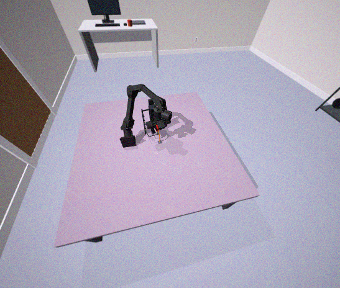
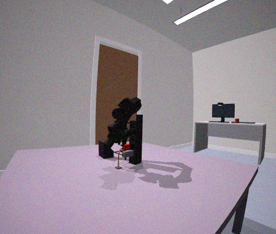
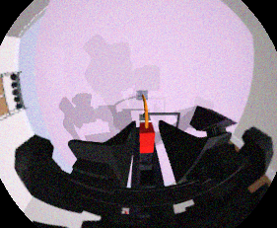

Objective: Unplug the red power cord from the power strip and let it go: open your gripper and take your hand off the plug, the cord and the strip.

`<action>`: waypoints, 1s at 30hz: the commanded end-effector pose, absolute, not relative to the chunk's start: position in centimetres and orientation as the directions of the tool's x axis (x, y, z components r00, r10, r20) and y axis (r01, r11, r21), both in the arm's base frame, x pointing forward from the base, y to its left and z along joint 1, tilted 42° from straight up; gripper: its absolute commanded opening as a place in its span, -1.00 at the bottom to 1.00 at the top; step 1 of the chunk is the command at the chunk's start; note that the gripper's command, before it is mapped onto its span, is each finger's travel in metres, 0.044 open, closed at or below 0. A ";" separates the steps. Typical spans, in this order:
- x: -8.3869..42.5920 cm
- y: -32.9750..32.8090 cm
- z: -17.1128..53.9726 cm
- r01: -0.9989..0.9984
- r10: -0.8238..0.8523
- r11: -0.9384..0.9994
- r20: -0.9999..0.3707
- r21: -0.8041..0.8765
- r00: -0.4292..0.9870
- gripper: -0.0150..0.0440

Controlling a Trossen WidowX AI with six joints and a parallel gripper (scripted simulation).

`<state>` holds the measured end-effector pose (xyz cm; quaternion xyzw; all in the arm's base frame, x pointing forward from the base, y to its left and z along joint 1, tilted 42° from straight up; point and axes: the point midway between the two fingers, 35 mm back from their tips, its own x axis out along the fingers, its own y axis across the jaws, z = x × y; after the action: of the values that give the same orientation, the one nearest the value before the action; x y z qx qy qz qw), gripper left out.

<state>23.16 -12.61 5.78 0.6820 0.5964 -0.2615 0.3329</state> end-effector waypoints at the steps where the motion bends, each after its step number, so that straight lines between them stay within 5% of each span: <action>1: 23.1 -12.0 6.3 0.987 0.639 -0.069 -0.753 0.144 0.155 0.05; 30: 23.1 -9.5 6.8 0.987 0.641 -0.069 -0.752 0.144 0.155 0.05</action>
<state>23.16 -9.74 6.87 0.6819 0.5966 -0.2607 0.3335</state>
